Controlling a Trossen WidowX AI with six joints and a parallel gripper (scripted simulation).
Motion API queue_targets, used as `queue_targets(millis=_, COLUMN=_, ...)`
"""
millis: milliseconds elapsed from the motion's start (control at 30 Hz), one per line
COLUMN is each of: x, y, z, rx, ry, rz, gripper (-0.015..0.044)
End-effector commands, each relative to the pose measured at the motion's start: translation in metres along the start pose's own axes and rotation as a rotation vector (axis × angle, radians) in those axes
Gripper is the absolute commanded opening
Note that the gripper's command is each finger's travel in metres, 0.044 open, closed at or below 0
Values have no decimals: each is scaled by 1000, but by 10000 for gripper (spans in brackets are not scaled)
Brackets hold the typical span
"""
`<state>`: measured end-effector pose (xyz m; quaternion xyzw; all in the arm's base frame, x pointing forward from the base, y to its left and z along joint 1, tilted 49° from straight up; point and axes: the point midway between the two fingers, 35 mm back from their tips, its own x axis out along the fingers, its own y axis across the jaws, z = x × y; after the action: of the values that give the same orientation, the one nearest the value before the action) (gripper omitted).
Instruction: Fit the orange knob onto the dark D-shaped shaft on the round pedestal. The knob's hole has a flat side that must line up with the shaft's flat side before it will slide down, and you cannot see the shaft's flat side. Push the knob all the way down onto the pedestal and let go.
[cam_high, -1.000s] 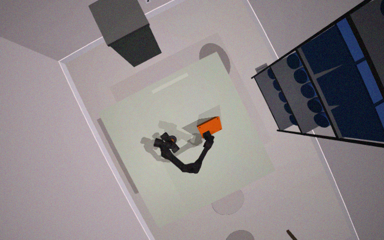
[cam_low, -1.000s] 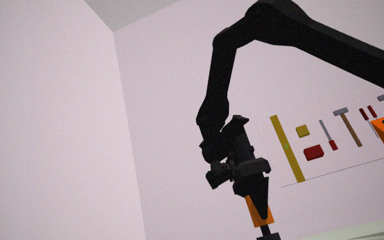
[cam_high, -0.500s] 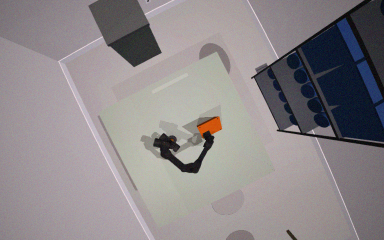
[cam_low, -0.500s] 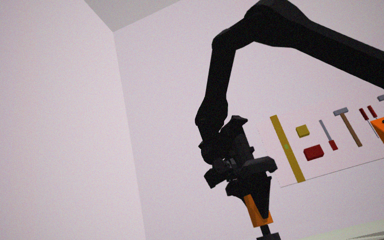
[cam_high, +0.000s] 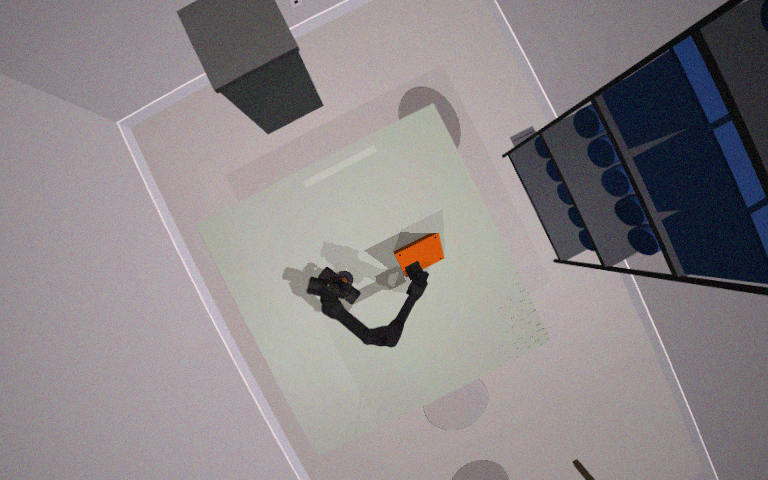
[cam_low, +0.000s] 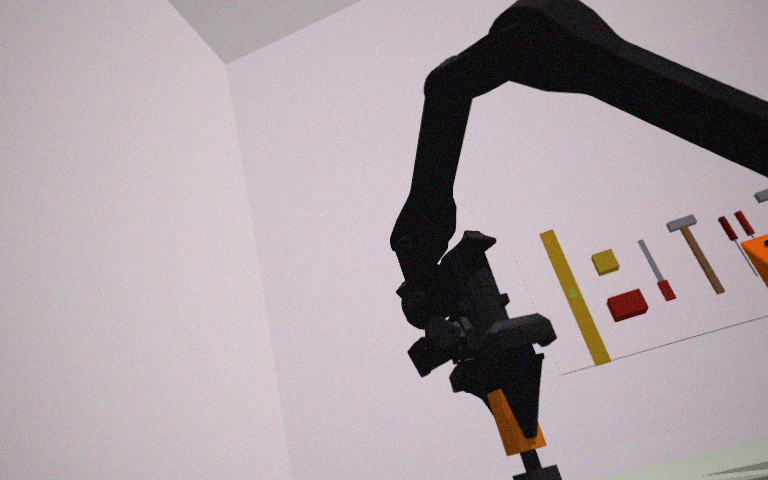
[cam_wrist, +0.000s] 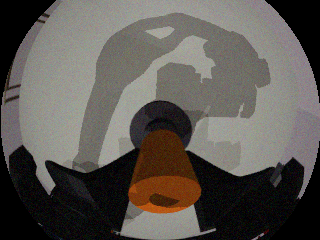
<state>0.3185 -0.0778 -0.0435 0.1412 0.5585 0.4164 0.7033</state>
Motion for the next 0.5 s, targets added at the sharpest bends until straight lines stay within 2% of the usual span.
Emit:
queue_targets(millis=0, x=1, y=2, z=-2, rx=-5, ry=-1, rz=2, gripper=0)
queue_targets(millis=333, x=-4, y=1, z=-2, rx=-5, ry=-1, rz=2, gripper=0)
queue_targets(millis=467, x=-4, y=1, z=-2, rx=-92, ry=-1, rz=2, gripper=0)
